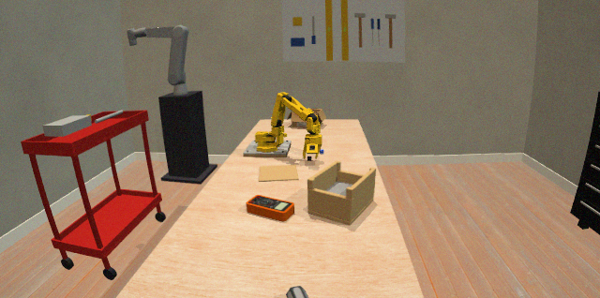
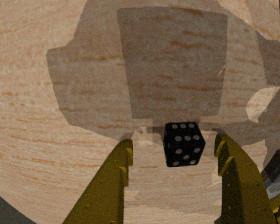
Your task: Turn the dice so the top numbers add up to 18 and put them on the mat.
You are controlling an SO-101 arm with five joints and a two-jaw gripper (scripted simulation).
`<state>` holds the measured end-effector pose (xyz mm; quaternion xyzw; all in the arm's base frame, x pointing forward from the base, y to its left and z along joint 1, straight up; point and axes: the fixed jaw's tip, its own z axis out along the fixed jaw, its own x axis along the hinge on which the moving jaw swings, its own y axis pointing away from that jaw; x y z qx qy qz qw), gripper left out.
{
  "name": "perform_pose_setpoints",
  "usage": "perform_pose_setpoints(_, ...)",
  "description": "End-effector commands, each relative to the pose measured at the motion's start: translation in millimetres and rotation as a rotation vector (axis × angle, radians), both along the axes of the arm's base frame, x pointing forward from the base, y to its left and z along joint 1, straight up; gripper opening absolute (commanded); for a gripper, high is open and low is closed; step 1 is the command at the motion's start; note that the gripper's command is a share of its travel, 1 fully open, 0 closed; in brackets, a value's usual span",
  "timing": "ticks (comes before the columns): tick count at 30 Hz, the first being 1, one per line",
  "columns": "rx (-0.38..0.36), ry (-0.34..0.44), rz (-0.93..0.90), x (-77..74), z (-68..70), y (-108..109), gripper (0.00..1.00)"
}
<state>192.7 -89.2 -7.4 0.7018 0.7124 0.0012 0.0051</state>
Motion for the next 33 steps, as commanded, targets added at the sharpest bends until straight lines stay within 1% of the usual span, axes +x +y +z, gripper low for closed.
perform_pose_setpoints(1,0.013,0.025,-0.017,-5.3,-5.6,1.1,0.25)
perform_pose_setpoints(8,0.013,0.025,-0.017,-5.7,-5.6,1.1,0.25)
perform_pose_setpoints(18,0.013,0.025,-0.017,-7.6,-5.6,1.0,0.21)
perform_pose_setpoints(33,0.014,0.025,-0.017,-14.0,-5.4,1.0,0.1)
